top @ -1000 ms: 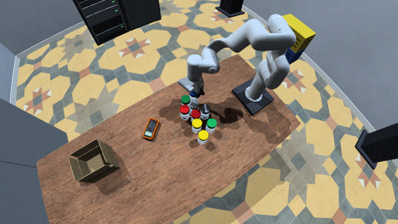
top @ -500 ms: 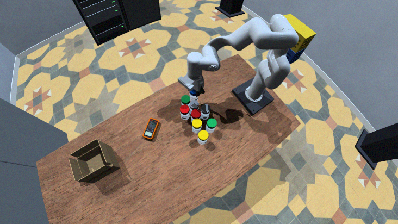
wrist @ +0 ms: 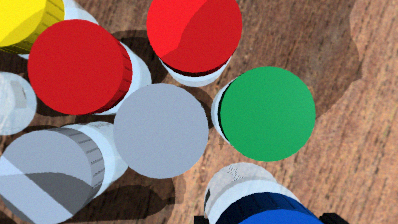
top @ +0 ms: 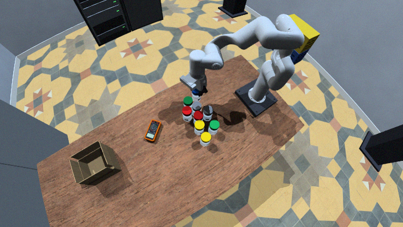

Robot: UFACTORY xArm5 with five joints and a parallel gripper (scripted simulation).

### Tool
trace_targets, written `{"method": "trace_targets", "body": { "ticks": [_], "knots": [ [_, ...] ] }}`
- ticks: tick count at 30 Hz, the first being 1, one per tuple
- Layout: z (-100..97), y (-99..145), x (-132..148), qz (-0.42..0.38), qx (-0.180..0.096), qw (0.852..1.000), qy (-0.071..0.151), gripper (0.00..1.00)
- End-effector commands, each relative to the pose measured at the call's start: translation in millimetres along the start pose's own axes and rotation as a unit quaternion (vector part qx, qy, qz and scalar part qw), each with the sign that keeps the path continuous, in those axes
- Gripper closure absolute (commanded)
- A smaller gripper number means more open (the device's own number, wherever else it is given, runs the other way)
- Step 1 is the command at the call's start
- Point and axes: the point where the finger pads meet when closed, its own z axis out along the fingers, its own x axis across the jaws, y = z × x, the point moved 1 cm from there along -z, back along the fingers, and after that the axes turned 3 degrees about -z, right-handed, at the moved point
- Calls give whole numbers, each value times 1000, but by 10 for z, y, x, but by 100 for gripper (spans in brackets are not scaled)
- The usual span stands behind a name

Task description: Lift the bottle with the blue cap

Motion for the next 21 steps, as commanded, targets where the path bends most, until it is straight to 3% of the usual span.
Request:
{"method": "trace_targets", "body": {
  "ticks": [1, 21],
  "knots": [
    [-46, -9, 7, 0, -2, 1000, 5, 100],
    [-67, -9, 8, 0, 1, 1000, 1, 100]
  ]
}}
